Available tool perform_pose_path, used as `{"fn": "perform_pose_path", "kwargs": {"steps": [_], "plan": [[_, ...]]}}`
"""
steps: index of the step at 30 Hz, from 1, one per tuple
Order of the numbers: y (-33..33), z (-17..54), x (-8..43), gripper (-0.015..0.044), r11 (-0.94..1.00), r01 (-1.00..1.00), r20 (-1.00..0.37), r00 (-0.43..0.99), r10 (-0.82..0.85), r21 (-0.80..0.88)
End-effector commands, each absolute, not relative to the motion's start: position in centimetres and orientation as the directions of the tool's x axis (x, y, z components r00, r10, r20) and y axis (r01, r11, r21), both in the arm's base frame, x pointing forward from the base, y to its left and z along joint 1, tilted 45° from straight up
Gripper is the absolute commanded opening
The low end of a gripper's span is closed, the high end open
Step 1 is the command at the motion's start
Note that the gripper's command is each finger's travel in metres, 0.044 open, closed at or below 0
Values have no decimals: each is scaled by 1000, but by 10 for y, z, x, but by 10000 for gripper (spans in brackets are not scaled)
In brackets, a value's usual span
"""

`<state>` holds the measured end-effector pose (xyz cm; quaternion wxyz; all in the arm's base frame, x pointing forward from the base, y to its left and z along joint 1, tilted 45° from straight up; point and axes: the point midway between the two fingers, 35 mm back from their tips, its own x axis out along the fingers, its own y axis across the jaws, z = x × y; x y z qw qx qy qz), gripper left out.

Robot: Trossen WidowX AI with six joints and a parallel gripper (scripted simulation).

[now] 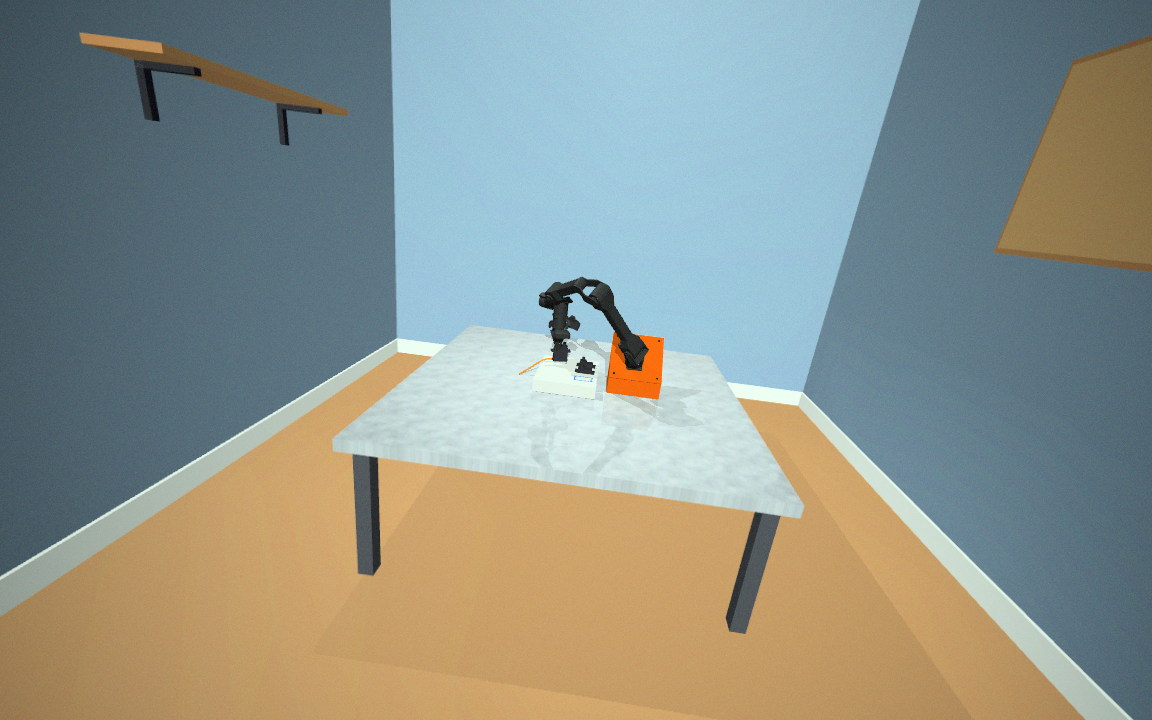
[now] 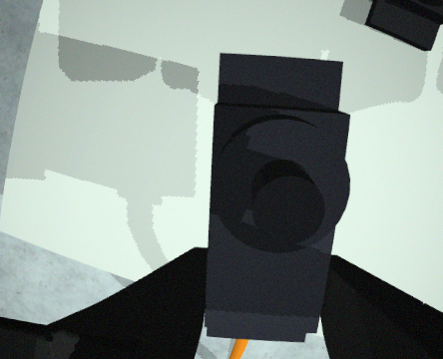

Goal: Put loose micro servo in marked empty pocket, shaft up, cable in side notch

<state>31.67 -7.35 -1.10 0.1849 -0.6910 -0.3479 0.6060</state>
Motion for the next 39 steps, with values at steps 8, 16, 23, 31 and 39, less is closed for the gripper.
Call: {"fn": "perform_pose_path", "kwargs": {"steps": [8,16,23,31,39], "plan": [[-77,-8,286,0,-700,261,-718,36,695,-665],[-52,16,287,0,-699,261,-717,35,696,-666],[-24,44,288,0,-697,260,-715,35,698,-668],[3,70,289,0,-696,260,-714,35,700,-670],[3,70,289,0,-663,405,-714,35,700,-630]]}}
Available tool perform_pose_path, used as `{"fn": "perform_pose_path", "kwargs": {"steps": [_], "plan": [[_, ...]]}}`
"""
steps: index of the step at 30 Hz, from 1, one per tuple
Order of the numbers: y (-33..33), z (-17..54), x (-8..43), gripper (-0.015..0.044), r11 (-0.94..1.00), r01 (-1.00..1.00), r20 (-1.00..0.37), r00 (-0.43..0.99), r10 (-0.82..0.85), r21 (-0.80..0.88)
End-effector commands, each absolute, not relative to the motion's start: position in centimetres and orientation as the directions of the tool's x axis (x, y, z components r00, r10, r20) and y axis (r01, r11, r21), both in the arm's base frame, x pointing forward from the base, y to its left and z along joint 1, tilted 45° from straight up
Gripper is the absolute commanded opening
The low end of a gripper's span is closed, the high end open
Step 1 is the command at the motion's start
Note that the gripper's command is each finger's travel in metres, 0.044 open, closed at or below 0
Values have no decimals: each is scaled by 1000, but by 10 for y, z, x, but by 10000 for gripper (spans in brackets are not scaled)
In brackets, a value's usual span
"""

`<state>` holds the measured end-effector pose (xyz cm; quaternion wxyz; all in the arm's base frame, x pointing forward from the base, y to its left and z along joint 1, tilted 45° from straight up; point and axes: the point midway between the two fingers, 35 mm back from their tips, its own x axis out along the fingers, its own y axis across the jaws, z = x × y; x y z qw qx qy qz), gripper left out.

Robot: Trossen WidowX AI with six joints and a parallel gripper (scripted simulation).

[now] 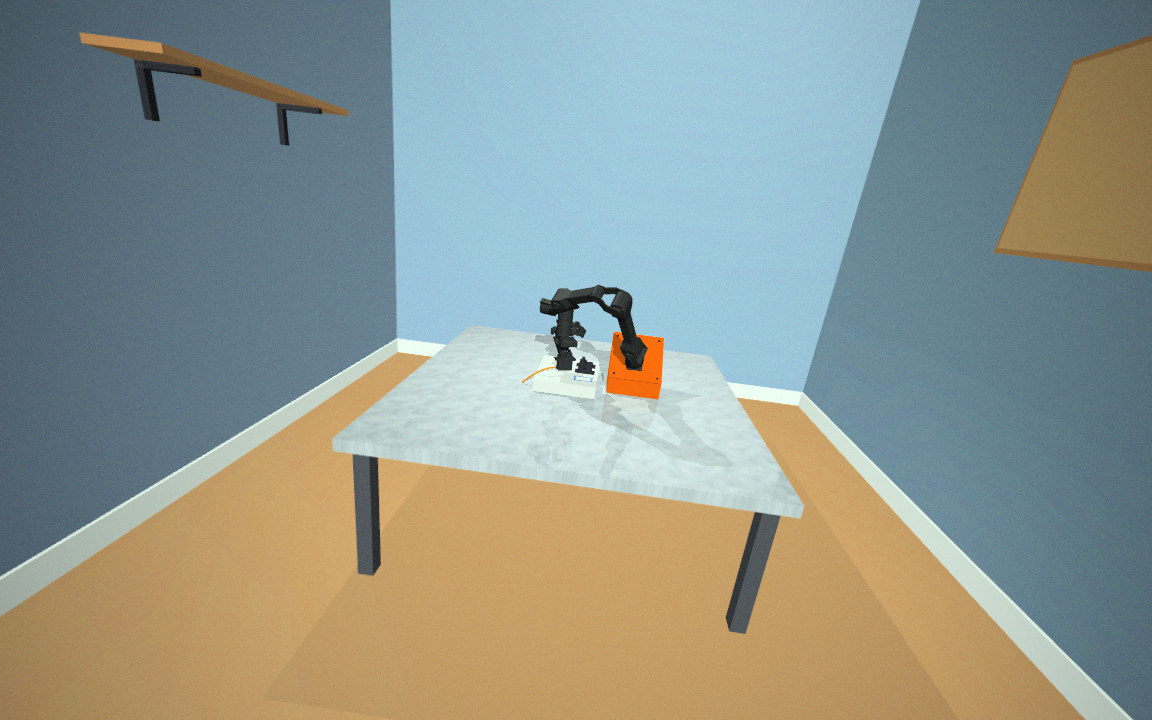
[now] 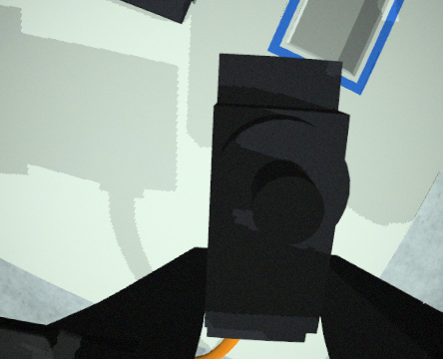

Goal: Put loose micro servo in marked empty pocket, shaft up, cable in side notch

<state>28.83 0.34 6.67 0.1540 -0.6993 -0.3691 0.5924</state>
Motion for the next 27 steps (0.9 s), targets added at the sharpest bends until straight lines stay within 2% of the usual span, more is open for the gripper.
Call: {"fn": "perform_pose_path", "kwargs": {"steps": [1,15,27], "plan": [[3,70,289,0,-653,437,-714,35,700,-619],[3,70,289,0,-441,807,-714,35,700,-393],[3,70,289,0,-175,977,-714,35,700,-124]]}}
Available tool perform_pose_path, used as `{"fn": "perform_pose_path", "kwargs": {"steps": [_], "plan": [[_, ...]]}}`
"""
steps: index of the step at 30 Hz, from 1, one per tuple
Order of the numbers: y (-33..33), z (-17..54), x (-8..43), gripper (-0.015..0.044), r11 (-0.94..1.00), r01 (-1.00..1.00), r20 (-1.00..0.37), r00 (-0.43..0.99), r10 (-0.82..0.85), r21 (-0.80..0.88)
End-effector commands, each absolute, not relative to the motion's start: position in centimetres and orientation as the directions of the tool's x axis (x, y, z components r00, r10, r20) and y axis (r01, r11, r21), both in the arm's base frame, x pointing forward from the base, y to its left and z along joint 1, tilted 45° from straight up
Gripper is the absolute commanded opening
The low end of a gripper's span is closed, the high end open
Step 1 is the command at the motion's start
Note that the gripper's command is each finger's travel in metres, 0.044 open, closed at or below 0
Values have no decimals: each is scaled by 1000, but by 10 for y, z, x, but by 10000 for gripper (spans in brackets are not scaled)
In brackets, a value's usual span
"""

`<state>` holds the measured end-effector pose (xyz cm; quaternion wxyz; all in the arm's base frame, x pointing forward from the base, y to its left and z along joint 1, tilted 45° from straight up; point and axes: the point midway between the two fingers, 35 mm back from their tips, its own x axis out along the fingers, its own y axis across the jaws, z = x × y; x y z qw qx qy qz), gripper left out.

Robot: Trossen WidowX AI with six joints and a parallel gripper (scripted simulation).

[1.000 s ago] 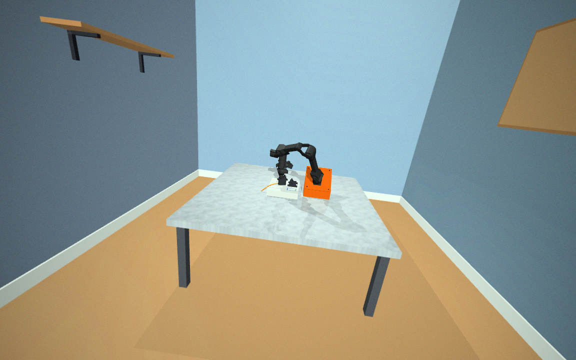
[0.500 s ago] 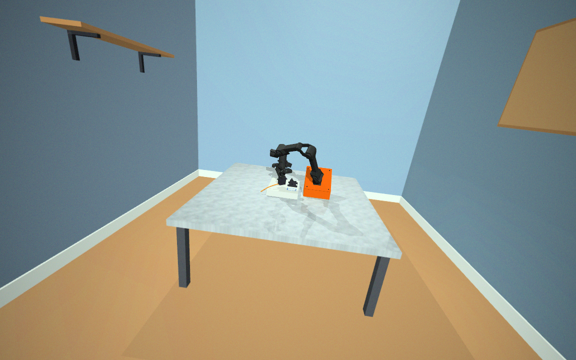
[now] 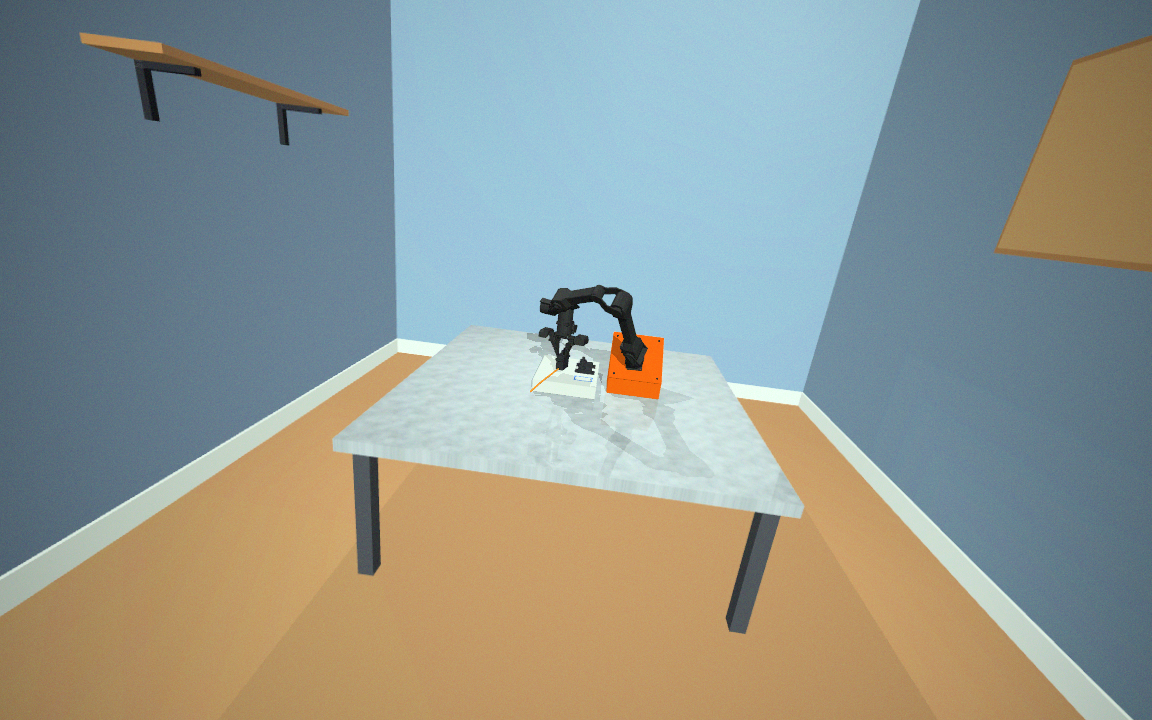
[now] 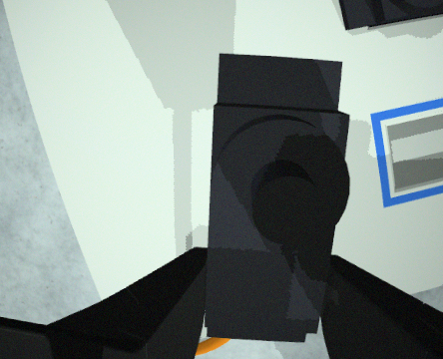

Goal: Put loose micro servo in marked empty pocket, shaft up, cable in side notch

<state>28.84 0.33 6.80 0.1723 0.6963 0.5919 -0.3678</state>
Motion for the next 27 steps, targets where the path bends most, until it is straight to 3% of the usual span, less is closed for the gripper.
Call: {"fn": "perform_pose_path", "kwargs": {"steps": [1,14,27], "plan": [[3,70,289,0,-151,983,-714,35,700,-100],[3,70,289,0,164,964,-714,35,700,208],[3,70,289,0,448,757,-714,35,699,476]]}}
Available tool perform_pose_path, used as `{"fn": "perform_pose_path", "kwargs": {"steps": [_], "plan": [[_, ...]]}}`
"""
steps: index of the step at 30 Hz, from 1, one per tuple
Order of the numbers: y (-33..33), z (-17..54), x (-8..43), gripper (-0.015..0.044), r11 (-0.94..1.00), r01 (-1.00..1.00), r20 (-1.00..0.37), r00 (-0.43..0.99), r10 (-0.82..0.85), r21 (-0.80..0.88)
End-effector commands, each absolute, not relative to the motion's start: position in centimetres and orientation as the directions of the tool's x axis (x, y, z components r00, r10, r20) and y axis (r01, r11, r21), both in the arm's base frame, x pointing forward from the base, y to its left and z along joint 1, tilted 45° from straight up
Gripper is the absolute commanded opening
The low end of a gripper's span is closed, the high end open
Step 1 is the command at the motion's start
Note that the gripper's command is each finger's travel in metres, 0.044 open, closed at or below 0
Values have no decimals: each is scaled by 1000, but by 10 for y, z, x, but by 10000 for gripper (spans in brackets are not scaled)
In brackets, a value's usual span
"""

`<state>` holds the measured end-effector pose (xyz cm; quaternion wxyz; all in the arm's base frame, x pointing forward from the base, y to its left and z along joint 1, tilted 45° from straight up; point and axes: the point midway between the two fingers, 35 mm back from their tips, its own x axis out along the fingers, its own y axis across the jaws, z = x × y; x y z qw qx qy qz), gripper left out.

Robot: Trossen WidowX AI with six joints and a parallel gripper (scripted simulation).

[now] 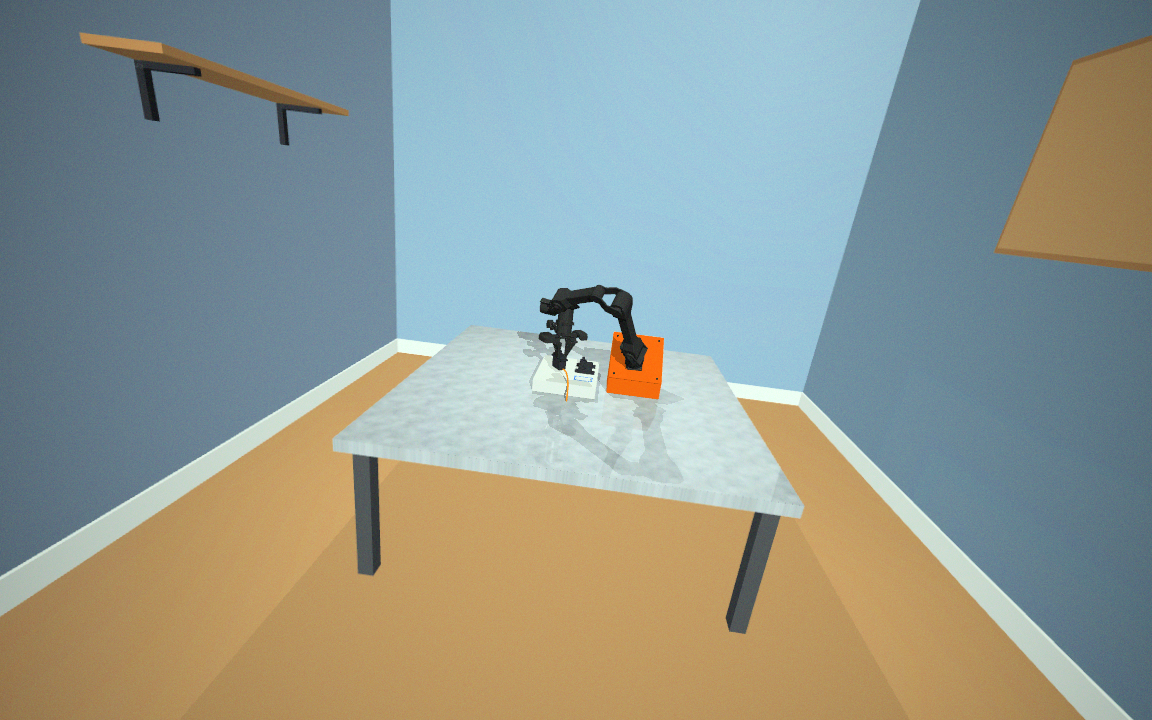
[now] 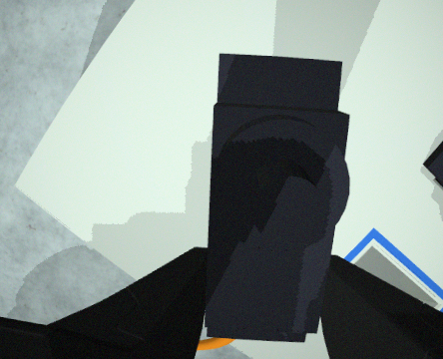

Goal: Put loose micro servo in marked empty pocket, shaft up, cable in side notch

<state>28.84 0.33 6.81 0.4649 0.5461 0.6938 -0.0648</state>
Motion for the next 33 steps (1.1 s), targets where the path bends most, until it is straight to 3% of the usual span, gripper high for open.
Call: {"fn": "perform_pose_path", "kwargs": {"steps": [1,24,33], "plan": [[3,70,289,0,467,734,-714,35,699,493],[3,70,289,0,712,44,-714,35,700,700],[3,70,285,0,713,21,-714,35,700,700]]}}
